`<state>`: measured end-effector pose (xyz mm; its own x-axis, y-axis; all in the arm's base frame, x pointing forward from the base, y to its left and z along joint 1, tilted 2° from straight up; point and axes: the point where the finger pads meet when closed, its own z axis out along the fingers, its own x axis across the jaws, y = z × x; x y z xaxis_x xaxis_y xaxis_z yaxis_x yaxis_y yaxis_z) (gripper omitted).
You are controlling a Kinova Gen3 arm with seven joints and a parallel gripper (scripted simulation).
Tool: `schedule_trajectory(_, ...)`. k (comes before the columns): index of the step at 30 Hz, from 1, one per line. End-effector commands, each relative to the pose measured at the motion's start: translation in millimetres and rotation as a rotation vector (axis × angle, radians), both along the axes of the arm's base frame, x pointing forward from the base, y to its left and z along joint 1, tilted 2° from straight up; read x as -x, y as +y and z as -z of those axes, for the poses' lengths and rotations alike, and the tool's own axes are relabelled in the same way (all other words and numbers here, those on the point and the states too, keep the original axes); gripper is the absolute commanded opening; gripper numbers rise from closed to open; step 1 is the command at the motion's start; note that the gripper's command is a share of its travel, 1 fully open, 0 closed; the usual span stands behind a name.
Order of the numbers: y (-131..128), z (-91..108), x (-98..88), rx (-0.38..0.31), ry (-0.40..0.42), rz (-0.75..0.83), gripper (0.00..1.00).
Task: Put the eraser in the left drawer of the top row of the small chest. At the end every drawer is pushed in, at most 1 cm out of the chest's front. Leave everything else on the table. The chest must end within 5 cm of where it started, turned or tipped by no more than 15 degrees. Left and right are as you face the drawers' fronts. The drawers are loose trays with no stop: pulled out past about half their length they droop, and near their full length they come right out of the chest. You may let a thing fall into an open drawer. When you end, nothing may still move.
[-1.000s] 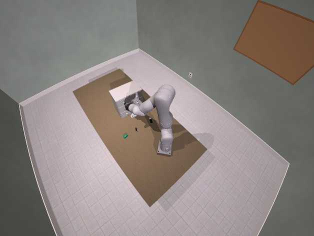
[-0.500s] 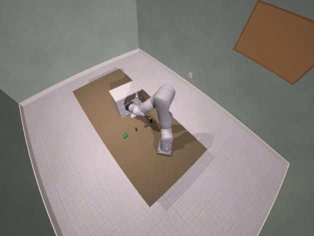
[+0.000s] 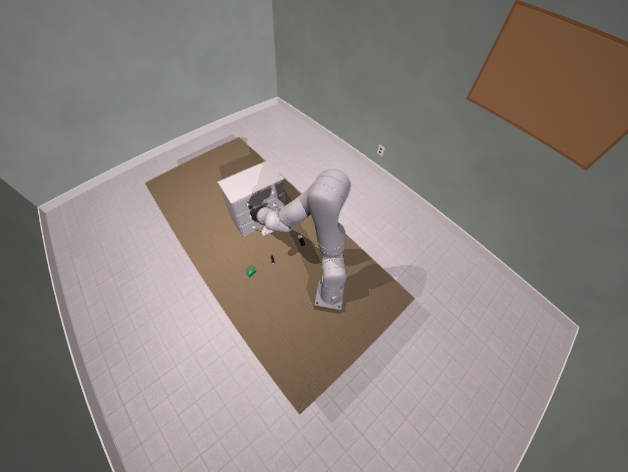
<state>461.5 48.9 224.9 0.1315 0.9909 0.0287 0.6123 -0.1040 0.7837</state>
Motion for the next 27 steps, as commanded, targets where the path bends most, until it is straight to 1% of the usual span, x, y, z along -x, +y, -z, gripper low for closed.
schedule_trajectory(1, 0.0, -0.6, -0.4, 0.0, -0.001, 0.0, 0.67)
schedule_trajectory(13, 0.0, -0.5, -0.6, 0.0, -0.001, 0.0, 0.67)
schedule_trajectory(20, -0.4, 0.5, -4.2, 0.0, -0.001, 0.0, 0.67)
schedule_trajectory(27, -2.2, 4.4, -18.5, 0.0, -0.001, 0.0, 0.67)
